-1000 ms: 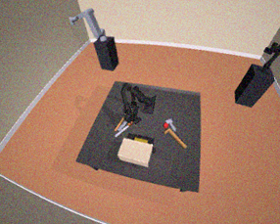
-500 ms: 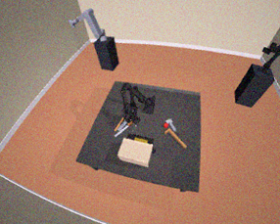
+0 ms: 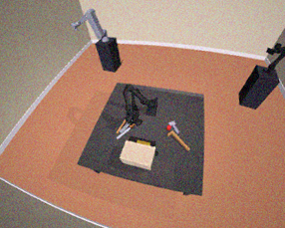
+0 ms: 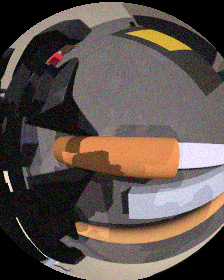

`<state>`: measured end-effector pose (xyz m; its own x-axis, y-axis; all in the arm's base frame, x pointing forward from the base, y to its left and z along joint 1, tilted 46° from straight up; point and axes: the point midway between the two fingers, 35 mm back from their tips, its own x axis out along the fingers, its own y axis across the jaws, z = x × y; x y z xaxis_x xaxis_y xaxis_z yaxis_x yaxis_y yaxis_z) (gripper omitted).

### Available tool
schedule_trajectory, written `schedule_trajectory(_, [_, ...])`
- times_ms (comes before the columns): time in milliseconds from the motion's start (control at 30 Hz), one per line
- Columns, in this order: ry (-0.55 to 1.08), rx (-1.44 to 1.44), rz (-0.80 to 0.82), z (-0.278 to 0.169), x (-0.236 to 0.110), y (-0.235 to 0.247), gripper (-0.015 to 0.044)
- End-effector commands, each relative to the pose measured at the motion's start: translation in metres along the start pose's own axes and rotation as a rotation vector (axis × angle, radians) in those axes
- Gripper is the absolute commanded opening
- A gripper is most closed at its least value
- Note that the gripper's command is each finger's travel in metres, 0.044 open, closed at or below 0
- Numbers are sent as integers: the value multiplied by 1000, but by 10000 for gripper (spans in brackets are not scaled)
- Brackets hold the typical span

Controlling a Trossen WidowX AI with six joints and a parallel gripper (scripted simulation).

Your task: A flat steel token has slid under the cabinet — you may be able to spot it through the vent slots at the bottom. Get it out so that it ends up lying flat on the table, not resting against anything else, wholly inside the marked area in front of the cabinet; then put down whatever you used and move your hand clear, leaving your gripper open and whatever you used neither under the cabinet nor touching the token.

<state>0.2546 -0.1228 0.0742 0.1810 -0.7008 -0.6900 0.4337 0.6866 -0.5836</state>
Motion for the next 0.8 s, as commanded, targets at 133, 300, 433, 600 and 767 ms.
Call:
schedule_trajectory(133, [-8,21,-3,4,-1,-5,0])
schedule_trajectory(300, [-8,21,-3,5,-1,-6,0])
schedule_trajectory(433, [-8,21,-3,5,-1,-6,0])
schedule_trajectory(600, [-8,21,-3,5,-1,-7,0])
schedule_trajectory(767, [-8,21,-3,6,-1,-8,0])
